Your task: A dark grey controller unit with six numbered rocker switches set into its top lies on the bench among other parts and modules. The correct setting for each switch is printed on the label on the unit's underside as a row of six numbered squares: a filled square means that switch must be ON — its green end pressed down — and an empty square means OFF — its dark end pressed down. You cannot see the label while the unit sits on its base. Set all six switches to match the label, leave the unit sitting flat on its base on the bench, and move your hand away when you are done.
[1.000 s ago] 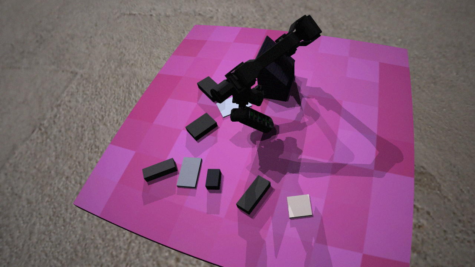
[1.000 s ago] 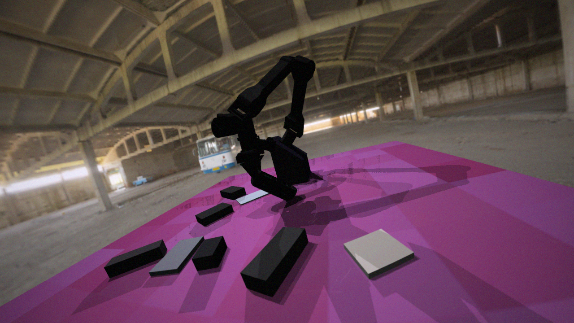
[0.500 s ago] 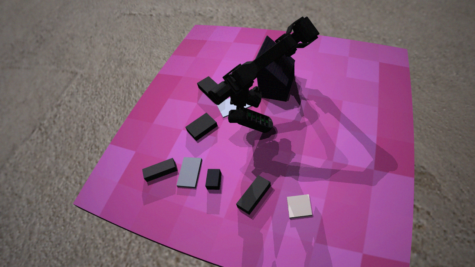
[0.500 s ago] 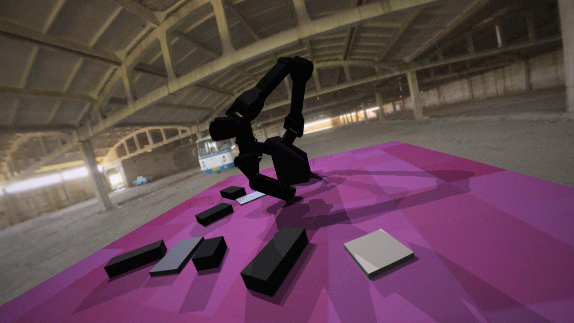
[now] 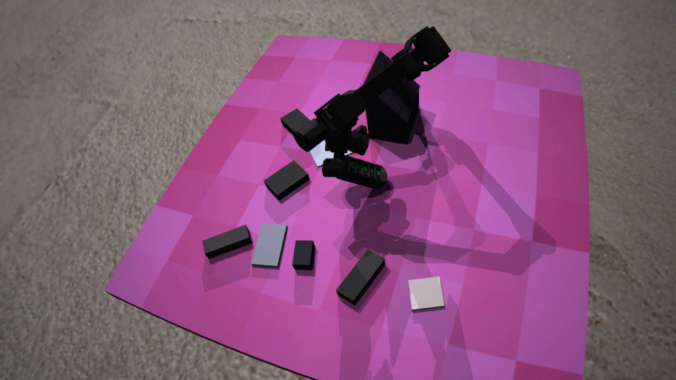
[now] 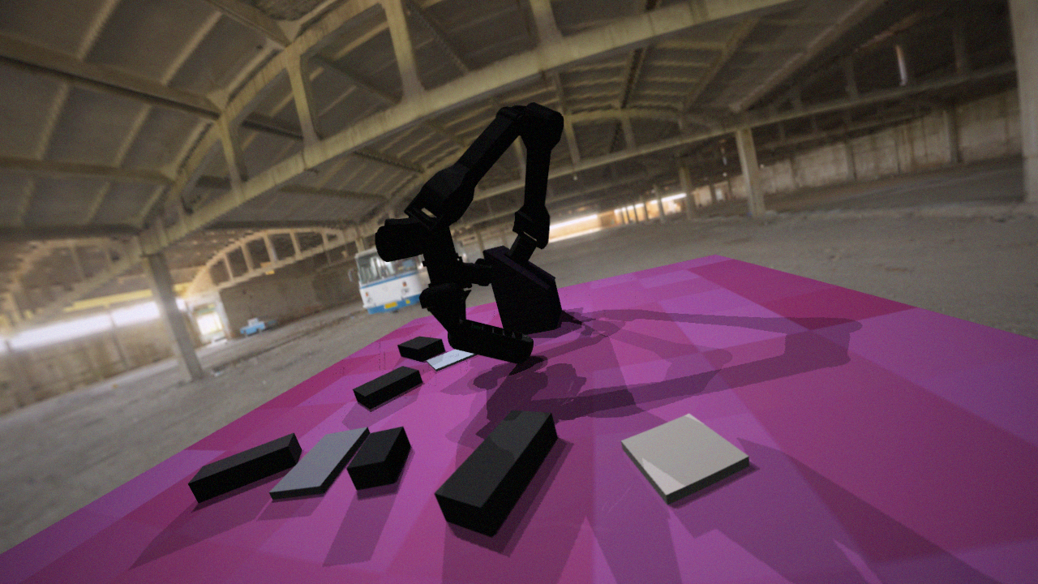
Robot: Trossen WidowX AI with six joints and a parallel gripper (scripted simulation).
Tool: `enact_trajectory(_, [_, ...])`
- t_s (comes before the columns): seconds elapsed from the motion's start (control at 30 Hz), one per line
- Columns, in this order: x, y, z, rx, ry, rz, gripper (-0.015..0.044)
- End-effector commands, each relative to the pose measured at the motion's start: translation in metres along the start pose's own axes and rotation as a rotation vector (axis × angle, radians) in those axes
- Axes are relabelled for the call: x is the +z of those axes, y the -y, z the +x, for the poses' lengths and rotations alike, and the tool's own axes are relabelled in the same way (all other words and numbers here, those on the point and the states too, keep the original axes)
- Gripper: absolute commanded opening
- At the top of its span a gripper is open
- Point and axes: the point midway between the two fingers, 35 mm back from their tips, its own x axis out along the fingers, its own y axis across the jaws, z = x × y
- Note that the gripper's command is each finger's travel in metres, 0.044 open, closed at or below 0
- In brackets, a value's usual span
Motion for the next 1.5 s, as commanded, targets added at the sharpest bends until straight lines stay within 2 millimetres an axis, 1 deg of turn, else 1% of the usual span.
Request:
enact_trajectory(0.0, [0.003,-0.001,0.006,0.011,0.015,0.000,0.0338])
enact_trajectory(1.47, [-0.014,-0.001,0.036,0.010,0.015,-0.001,0.0338])
